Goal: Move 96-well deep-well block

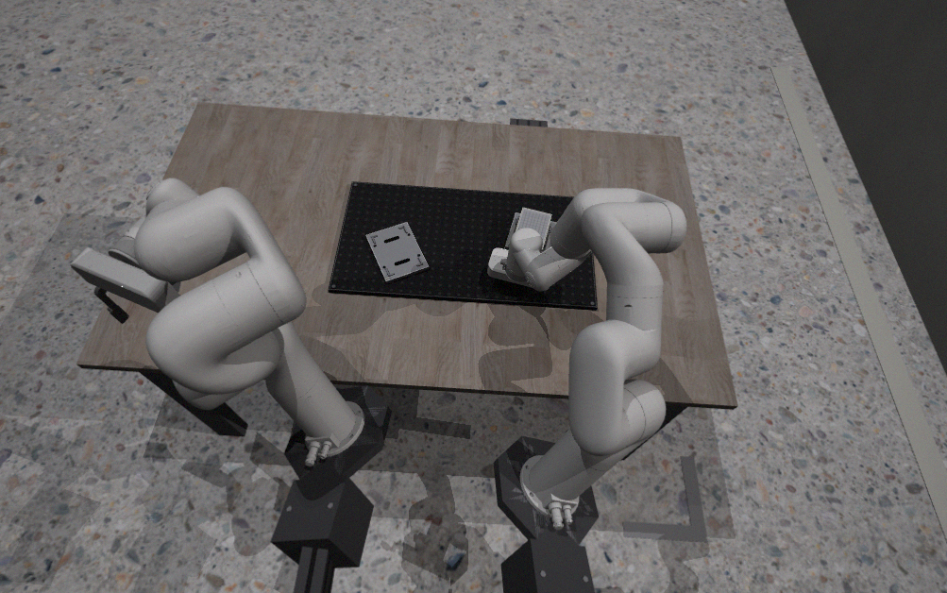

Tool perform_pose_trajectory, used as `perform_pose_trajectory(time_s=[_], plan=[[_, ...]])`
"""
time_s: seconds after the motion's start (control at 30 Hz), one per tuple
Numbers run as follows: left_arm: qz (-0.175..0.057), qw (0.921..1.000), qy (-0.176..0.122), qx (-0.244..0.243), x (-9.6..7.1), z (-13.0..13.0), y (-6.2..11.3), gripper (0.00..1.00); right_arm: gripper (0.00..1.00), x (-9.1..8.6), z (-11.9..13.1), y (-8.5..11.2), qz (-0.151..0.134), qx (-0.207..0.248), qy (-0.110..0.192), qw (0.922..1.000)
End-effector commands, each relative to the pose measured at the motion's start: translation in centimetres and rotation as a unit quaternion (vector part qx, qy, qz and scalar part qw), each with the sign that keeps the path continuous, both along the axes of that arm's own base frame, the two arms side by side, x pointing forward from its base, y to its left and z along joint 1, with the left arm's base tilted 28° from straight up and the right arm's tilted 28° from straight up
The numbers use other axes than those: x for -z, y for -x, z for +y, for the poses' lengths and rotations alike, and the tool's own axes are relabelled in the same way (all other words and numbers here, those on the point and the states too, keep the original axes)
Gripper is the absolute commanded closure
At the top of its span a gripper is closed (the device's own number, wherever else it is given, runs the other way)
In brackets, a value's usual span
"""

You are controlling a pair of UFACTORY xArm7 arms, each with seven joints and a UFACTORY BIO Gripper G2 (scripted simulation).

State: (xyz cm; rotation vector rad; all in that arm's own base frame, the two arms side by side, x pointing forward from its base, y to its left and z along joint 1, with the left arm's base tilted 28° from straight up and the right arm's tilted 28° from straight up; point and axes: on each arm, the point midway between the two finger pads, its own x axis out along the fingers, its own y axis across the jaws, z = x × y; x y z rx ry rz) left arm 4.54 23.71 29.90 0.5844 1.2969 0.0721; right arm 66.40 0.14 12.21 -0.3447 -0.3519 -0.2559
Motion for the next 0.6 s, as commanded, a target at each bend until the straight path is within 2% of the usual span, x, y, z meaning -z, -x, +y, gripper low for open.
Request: perform_pose_trajectory(time_s=[0.0,0.57], plan=[[-0.001,1.0000,-0.001,0.000,-0.13,0.02,-0.03,0.00,1.00,-0.11,0.11,-0.10,-0.002,-0.001,-0.001,1.0000],[-0.001,1.0000,-0.001,0.000,-0.13,0.02,-0.03,0.00,1.00,0.11,0.01,-0.17,-0.002,-0.001,-0.001,1.0000]])
